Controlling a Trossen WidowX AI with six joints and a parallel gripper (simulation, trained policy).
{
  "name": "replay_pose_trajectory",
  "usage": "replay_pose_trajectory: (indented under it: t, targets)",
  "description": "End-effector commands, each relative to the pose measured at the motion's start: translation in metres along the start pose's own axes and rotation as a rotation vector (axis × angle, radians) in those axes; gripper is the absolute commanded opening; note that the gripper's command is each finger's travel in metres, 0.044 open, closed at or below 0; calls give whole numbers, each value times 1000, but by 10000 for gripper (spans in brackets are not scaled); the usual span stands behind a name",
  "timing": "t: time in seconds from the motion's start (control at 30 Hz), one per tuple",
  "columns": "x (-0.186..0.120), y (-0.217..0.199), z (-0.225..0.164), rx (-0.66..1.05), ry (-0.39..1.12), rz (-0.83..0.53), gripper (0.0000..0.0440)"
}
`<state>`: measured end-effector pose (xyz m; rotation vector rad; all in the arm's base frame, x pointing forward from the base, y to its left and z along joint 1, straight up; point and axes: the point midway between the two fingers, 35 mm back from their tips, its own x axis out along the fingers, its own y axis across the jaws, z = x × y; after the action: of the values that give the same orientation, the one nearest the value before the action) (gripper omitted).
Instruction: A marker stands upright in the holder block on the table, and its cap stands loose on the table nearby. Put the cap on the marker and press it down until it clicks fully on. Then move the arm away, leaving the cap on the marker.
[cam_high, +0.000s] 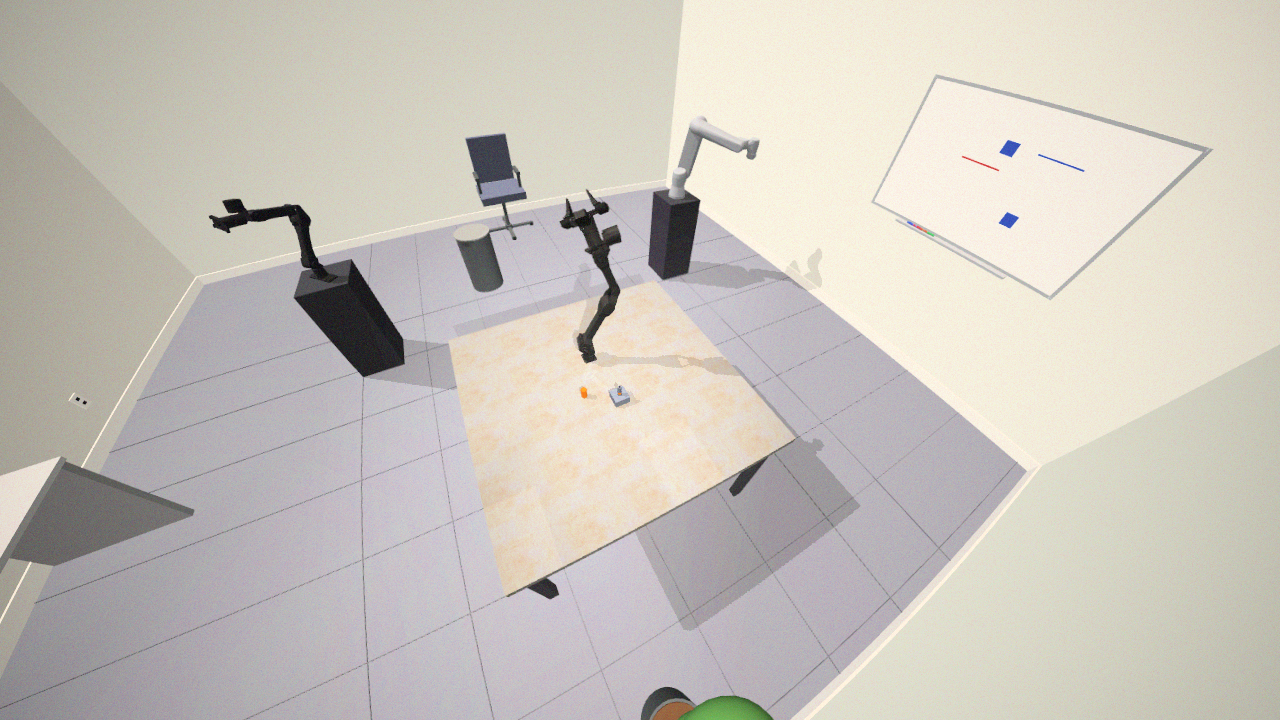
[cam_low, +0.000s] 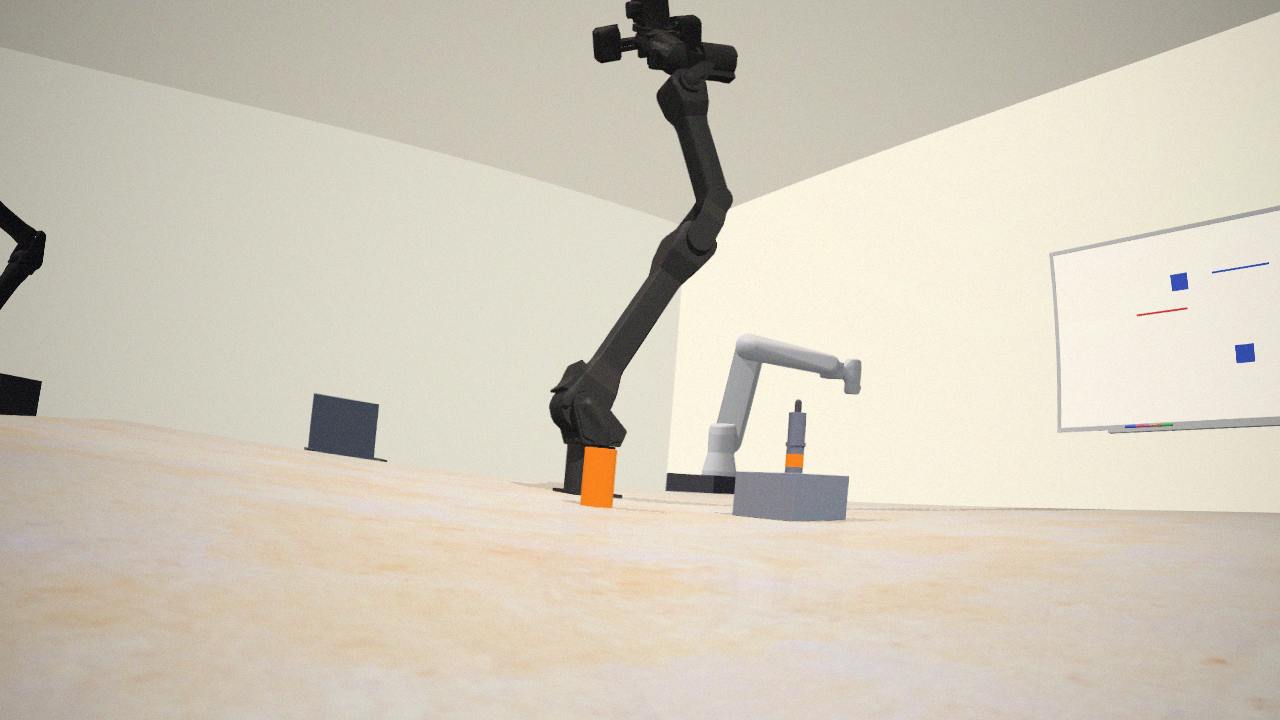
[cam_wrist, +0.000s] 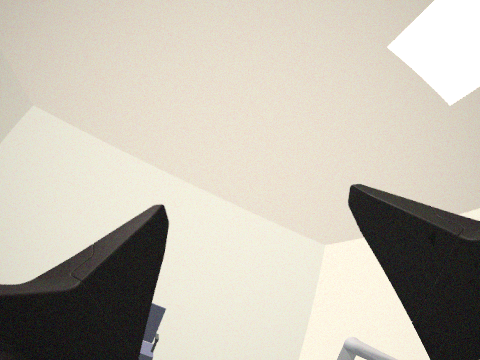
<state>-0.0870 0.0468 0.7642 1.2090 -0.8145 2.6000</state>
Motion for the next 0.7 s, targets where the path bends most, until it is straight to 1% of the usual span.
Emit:
replay_pose_trajectory:
  t: [0.0, 0.17, 0.2, 0.23, 0.67]
  targets:
    - [0, 2, 1, 0, -4, 7, 374]
    - [0, 13, 4, 11, -31, 52, 248]
    - [0, 15, 5, 13, -37, 61, 226]
    - [0, 17, 6, 15, -43, 71, 217]
    - [-4, 49, 16, 34, -118, 198, 250]
